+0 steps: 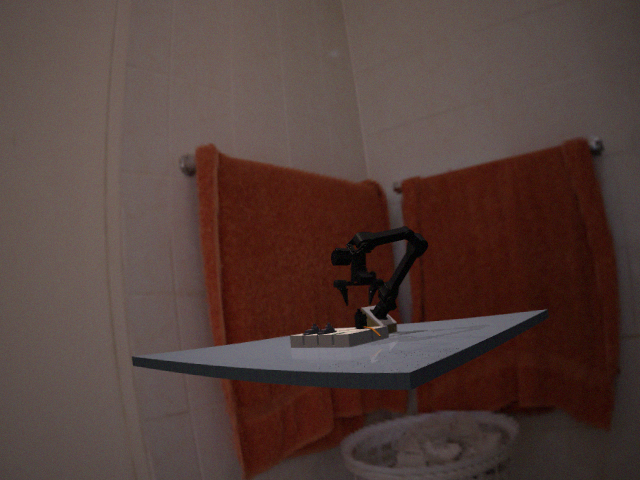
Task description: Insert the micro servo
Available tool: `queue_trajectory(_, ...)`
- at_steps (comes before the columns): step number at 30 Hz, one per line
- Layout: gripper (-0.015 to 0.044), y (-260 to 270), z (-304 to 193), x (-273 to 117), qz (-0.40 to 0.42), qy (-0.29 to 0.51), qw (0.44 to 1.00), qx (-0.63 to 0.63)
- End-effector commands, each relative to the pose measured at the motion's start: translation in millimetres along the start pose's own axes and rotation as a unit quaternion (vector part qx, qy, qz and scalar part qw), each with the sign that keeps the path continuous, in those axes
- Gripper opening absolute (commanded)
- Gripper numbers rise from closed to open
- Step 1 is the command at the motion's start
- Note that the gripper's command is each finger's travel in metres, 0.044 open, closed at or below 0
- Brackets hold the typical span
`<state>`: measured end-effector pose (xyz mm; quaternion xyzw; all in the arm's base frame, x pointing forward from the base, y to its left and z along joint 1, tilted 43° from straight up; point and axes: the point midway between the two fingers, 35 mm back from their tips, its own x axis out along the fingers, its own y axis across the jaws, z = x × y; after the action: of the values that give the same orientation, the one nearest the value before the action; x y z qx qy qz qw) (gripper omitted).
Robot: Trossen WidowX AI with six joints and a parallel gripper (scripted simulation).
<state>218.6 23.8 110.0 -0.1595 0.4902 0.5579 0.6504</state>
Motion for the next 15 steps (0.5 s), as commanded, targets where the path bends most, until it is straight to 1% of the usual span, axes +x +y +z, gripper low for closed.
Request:
queue_trajectory(1,0.0440,5.8,-8.2,1.0,0.031,-0.045,0.999,-0.001)
queue_trajectory(8,0.0440,6.6,-9.2,1.7,0.034,-0.052,0.998,-0.001)
queue_trajectory(15,0.0440,8.1,-6.1,25.1,0.034,-0.053,0.998,-0.001)
